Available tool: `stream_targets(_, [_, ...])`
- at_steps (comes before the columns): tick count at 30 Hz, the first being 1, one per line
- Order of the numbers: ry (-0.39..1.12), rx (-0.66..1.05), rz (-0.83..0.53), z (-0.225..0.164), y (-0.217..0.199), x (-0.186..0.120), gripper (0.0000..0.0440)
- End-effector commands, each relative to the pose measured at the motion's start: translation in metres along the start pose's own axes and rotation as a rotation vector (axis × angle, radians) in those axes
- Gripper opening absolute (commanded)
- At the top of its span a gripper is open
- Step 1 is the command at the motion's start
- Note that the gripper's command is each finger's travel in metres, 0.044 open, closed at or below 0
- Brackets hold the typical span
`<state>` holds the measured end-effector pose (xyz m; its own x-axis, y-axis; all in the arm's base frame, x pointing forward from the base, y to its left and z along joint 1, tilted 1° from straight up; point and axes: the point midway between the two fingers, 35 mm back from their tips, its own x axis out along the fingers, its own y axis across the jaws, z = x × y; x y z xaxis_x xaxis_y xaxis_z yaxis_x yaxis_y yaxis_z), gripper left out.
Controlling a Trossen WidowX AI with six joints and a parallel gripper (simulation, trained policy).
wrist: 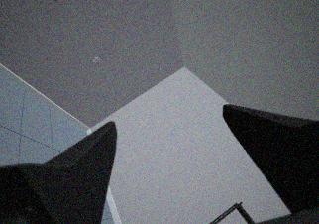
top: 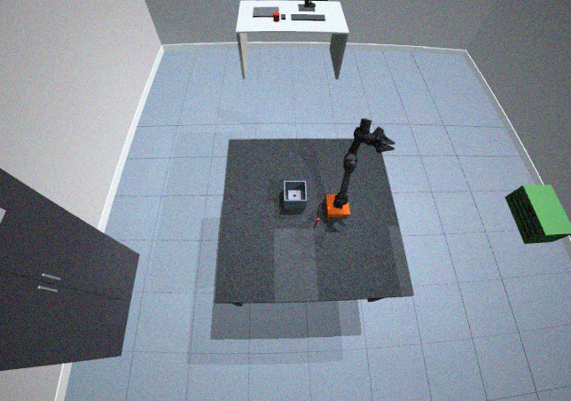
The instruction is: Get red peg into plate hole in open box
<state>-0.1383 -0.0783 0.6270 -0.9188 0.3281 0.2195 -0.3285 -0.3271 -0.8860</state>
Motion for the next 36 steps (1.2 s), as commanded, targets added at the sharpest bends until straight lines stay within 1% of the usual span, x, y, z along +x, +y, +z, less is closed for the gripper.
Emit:
stream_targets(1, [0.02, 0.027, -0.01, -0.005, 0.0, 0.001, 0.0423])
stream_targets(2, [0.039, 0.054, -0.019, -0.01, -0.001, 0.002, 0.044])
stream_targets(11, [0.193, 0.317, -0.098, -0.06, -0.004, 0.01, 0.0438])
stream_targets(19, [0.325, 0.545, -0.188, -0.109, -0.005, 0.011, 0.0434])
stream_targets(27, [0.452, 0.768, -0.298, -0.157, -0.002, 0.006, 0.043])
stream_targets(36, [0.585, 1.011, -0.446, -0.211, 0.006, -0.008, 0.0426])
